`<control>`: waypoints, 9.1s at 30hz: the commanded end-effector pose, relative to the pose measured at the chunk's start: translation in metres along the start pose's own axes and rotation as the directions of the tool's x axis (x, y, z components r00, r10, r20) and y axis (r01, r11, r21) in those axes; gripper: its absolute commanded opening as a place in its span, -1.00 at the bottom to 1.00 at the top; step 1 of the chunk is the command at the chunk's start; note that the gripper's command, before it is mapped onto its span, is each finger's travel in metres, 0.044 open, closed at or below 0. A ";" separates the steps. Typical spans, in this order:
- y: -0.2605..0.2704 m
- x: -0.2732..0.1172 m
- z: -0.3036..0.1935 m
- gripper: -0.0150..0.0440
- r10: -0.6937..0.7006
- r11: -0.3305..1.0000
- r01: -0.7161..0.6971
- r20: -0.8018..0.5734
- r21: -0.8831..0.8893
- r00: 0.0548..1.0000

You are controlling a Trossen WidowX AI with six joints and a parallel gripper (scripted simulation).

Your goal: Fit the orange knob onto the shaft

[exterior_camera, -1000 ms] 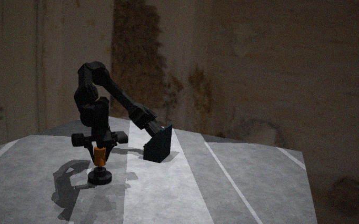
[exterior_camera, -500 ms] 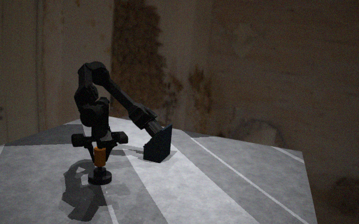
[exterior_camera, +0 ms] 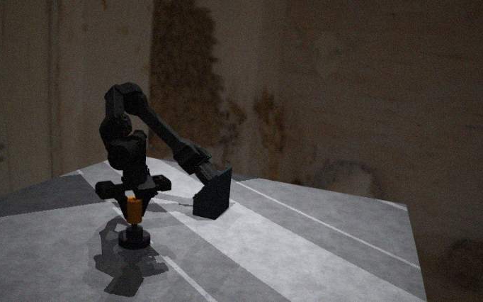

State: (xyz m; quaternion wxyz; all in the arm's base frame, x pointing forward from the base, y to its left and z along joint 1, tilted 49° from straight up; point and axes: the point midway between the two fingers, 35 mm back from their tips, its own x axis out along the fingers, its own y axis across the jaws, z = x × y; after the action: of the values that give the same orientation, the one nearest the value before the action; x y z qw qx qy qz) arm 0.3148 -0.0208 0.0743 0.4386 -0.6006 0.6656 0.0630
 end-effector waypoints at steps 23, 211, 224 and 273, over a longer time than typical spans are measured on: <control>0.000 -0.001 -0.001 -0.49 -0.004 0.999 0.004 0.001 -0.034 1.000; -0.001 -0.002 0.001 -0.49 -0.003 0.447 0.003 0.001 -0.894 1.000; -0.001 0.001 0.001 -0.49 -0.003 0.276 0.002 0.001 -0.961 1.000; -0.001 0.002 0.001 -0.49 -0.004 0.070 0.001 0.001 -0.998 1.000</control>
State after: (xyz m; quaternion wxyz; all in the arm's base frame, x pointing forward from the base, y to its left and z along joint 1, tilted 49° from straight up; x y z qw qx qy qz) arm 0.3155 -0.0222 0.0715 -0.0869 -0.7391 0.4441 0.4989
